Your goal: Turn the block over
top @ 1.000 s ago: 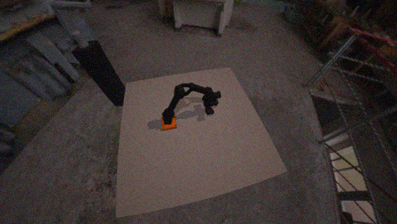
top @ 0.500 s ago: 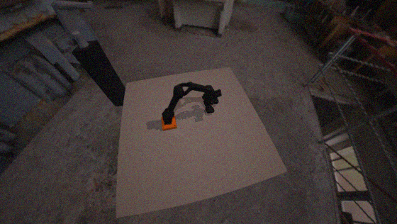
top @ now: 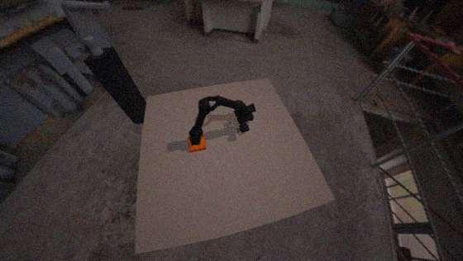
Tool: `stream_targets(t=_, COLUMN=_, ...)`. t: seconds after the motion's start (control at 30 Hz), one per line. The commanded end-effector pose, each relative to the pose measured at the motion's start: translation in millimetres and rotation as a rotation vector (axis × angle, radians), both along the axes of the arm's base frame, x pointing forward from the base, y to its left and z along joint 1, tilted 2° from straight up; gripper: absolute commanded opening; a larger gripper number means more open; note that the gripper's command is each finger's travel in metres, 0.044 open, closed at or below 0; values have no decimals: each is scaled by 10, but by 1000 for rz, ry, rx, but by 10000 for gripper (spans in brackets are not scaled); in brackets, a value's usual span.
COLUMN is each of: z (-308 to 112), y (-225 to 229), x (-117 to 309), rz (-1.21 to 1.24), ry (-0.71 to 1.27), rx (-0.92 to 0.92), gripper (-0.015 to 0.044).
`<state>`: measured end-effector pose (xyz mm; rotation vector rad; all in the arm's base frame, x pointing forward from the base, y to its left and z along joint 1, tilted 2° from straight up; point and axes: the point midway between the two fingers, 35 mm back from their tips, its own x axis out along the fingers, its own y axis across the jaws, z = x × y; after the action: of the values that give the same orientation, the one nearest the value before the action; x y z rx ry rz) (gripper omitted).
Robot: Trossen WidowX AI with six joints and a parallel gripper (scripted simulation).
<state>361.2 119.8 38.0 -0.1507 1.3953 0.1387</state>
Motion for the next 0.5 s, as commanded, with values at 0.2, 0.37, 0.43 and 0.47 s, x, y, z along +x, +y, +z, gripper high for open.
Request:
stream_targets(t=0.2, z=7, y=-1, x=8, rz=5, ry=-148, rx=24, gripper=0)
stream_targets(t=0.37, z=0, y=-5, x=-5, rz=6, ry=-221, rx=38, gripper=0)
stream_targets(t=0.43, z=-1, y=-7, x=-12, rz=6, ry=-250, rx=44, gripper=0)
stream_targets(t=0.47, z=-1, y=-8, x=-17, rz=6, ry=-265, rx=47, gripper=0)
